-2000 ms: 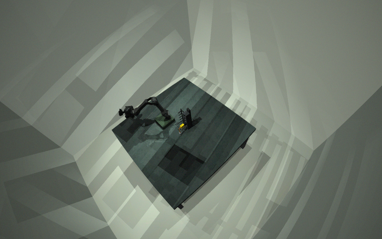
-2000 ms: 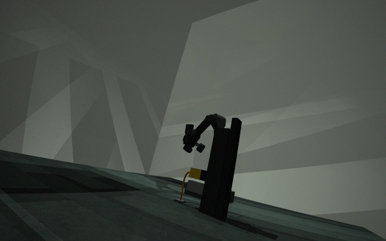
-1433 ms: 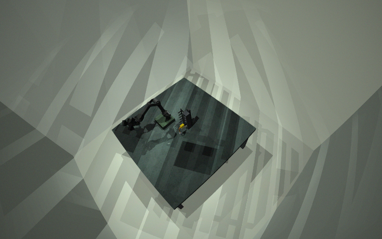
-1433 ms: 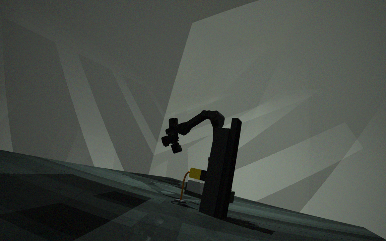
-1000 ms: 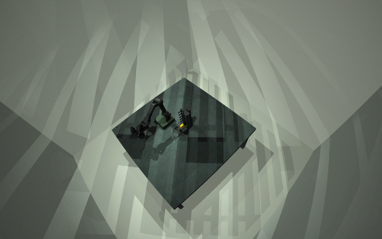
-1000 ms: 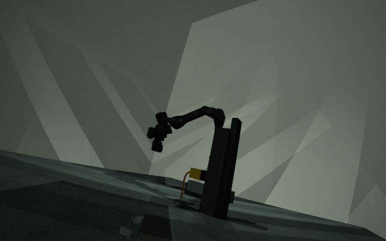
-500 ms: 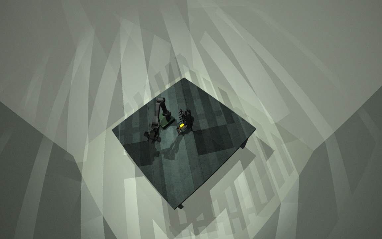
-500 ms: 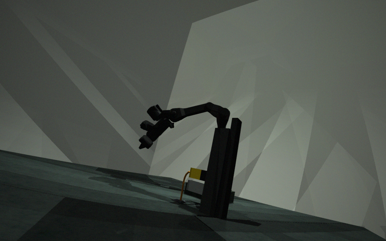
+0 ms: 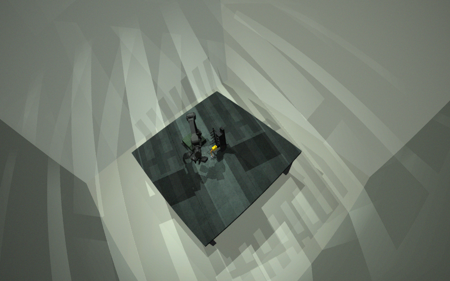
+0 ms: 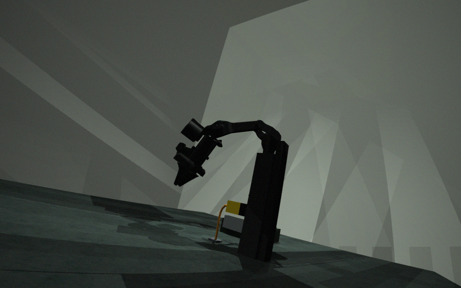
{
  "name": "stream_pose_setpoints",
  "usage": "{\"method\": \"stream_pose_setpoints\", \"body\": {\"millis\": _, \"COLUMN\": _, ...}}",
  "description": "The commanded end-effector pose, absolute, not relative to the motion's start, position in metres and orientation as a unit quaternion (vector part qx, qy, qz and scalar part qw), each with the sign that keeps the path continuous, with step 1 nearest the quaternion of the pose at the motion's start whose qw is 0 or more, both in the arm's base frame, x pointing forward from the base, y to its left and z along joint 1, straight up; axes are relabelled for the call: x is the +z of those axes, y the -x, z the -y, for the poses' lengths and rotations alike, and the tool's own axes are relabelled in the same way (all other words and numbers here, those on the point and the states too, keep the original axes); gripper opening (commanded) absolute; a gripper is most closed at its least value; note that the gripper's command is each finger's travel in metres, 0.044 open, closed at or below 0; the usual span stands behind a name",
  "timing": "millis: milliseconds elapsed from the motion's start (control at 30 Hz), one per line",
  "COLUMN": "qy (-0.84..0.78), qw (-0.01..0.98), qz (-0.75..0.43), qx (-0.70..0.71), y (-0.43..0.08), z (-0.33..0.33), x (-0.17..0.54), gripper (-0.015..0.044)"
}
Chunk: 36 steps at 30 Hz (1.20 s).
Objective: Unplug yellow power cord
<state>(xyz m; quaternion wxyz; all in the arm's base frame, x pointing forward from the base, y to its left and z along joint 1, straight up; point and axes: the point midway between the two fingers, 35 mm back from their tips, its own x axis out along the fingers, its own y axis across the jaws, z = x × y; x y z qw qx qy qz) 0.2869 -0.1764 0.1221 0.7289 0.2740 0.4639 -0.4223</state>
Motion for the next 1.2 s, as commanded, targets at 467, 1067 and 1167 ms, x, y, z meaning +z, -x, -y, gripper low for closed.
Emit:
{"method": "stream_pose_setpoints", "body": {"millis": 467, "qy": -0.495, "qw": 0.518, "qz": -0.503, "qx": -0.484, "y": -0.245, "z": 0.008, "x": 0.112, "gripper": 0.016}}
{"method": "stream_pose_setpoints", "body": {"millis": 1067, "qy": -0.495, "qw": 0.518, "qz": -0.503, "qx": -0.483, "y": -0.247, "z": -0.006, "x": 0.112, "gripper": 0.016}}
{"method": "stream_pose_setpoints", "body": {"millis": 1167, "qy": -0.495, "qw": 0.518, "qz": -0.503, "qx": -0.483, "y": -0.246, "z": -0.011, "x": 0.112, "gripper": 0.016}}
